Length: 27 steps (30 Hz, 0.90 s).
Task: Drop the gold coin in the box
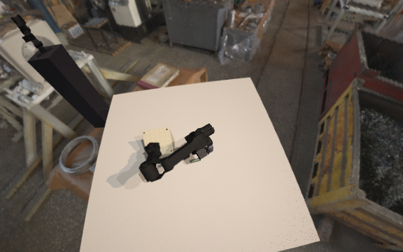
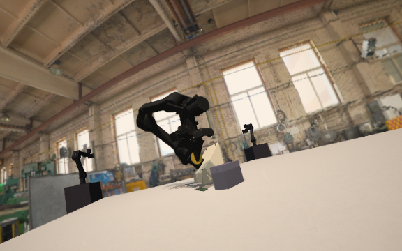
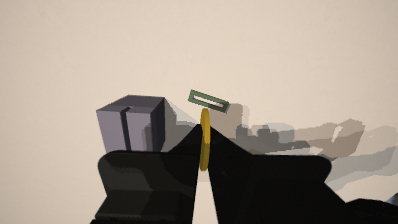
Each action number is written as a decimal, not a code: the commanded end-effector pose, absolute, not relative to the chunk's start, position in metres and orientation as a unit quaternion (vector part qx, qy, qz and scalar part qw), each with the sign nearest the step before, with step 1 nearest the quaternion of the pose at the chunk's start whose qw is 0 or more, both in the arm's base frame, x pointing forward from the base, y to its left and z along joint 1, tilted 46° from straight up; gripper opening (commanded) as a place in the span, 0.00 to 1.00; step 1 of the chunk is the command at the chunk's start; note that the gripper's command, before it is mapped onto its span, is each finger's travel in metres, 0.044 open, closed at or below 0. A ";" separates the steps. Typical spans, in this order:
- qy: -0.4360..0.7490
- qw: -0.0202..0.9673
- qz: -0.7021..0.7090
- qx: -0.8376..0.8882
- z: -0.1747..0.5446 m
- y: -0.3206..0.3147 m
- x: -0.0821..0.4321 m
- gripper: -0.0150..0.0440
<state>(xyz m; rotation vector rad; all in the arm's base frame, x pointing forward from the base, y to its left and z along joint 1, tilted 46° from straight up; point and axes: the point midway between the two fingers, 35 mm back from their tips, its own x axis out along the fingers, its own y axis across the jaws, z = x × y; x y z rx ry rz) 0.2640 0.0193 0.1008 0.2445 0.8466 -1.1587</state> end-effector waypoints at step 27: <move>0.386 0.747 -0.528 0.120 0.064 0.067 0.311 0.25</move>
